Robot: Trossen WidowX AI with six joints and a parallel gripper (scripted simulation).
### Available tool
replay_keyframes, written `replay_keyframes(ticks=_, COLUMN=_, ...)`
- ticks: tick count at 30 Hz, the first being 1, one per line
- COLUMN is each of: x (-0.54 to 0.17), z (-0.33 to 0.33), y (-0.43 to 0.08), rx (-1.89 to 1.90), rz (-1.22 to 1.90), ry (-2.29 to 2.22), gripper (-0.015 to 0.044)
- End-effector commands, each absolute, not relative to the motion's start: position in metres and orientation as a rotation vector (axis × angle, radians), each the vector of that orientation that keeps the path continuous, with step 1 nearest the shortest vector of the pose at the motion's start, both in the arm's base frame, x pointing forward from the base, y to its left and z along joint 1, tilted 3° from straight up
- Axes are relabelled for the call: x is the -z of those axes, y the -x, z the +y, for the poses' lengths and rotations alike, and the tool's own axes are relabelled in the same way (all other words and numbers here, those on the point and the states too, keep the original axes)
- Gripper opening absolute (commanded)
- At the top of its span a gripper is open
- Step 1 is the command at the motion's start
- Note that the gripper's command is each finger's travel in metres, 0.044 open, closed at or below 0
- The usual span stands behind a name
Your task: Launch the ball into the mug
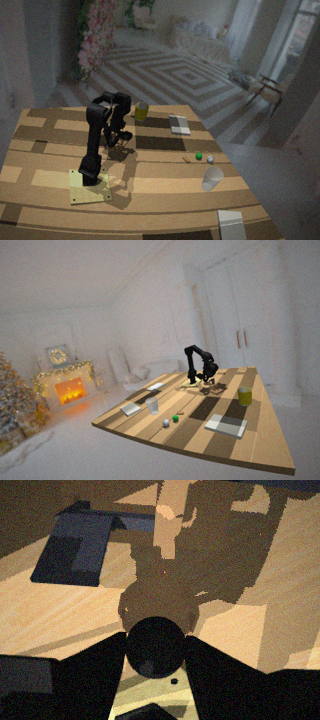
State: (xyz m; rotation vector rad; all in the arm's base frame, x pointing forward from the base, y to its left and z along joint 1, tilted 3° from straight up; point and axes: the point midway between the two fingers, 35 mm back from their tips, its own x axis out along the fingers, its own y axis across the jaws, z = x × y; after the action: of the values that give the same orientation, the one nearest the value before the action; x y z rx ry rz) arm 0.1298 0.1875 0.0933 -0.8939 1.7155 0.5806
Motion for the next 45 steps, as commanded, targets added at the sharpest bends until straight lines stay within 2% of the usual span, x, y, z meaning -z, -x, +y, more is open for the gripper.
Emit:
replay_keyframes(ticks=1, x=-0.094, z=0.188, y=-0.130, rx=-0.581, rz=1.714, ry=0.893, gripper=0.0000)
replay_keyframes(ticks=2, x=-0.094, z=0.188, y=-0.130, rx=-0.581, rz=1.714, ry=0.893, gripper=0.0000)
replay_keyframes(ticks=12, x=-0.096, z=0.188, y=-0.130, rx=-0.583, rz=1.709, ry=0.891, gripper=0.0263)
replay_keyframes(ticks=19, x=-0.167, z=0.189, y=-0.126, rx=-0.664, rz=1.532, ry=0.791, gripper=0.0440)
replay_keyframes(ticks=23, x=-0.203, z=0.182, y=-0.119, rx=-0.704, rz=1.440, ry=0.739, gripper=0.0440)
replay_keyframes(ticks=26, x=-0.186, z=0.194, y=-0.130, rx=-0.688, rz=1.468, ry=0.760, gripper=0.0440)
replay_keyframes(ticks=45, x=-0.272, z=0.395, y=-0.271, rx=-0.843, rz=0.907, ry=0.420, gripper=0.0440)
